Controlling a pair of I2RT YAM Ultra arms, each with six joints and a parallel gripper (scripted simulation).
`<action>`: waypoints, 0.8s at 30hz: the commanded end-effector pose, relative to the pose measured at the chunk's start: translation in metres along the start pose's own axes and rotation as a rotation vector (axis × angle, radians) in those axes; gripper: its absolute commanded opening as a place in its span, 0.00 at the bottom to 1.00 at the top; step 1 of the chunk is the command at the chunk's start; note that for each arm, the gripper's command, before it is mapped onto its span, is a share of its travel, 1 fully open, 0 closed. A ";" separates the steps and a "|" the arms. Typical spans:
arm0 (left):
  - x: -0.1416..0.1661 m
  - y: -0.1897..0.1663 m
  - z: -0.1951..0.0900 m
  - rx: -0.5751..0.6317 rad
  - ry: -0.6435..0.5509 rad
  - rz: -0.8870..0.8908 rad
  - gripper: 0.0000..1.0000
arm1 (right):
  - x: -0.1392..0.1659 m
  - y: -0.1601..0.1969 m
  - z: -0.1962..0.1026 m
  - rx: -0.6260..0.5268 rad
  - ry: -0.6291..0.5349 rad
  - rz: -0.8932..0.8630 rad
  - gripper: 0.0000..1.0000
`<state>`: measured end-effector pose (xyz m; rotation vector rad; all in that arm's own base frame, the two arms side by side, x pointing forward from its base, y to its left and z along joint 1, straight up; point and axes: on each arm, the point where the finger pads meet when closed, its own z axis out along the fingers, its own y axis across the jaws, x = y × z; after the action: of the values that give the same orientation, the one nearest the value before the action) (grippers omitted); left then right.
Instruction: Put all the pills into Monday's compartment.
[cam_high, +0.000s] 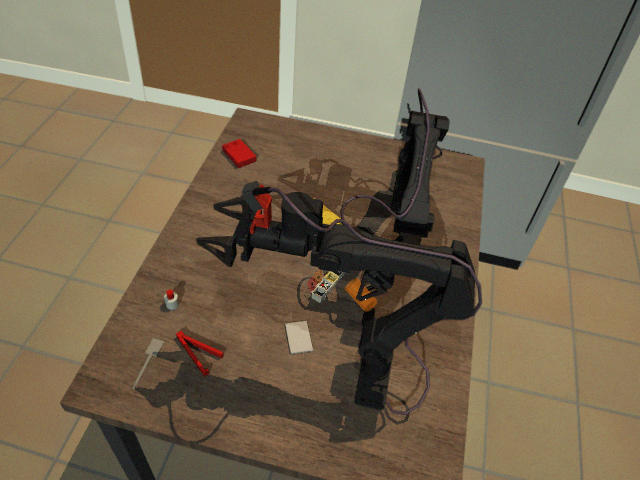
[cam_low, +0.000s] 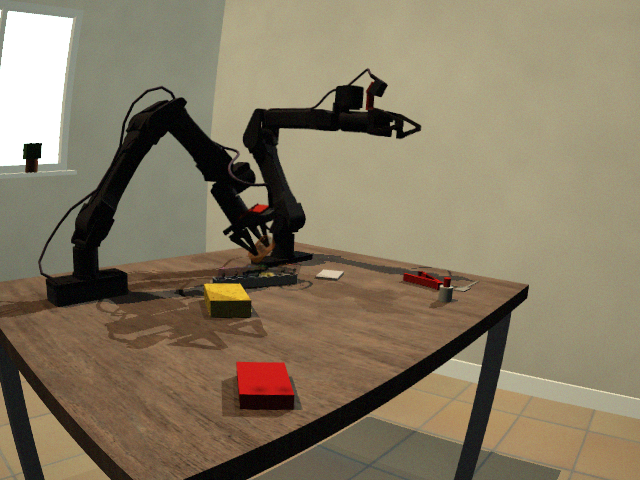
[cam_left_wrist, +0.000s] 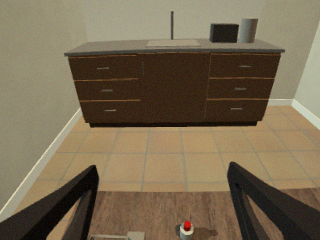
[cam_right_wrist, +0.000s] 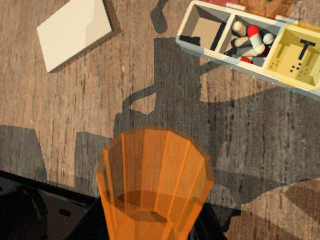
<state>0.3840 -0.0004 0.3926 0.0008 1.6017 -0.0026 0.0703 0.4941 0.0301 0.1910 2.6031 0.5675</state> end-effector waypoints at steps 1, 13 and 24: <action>-0.018 0.001 -0.004 -0.002 -0.041 0.001 1.00 | -0.019 0.016 -0.011 -0.024 -0.053 0.033 0.36; -0.018 0.001 -0.004 -0.002 -0.041 0.001 1.00 | -0.019 0.017 -0.011 -0.028 -0.052 0.031 0.36; -0.018 0.001 -0.004 -0.002 -0.041 0.001 1.00 | -0.043 0.036 -0.015 -0.101 0.004 -0.007 0.36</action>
<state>0.3840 -0.0004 0.3926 0.0008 1.6017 -0.0026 0.0800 0.4958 0.0365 0.1707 2.5936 0.5690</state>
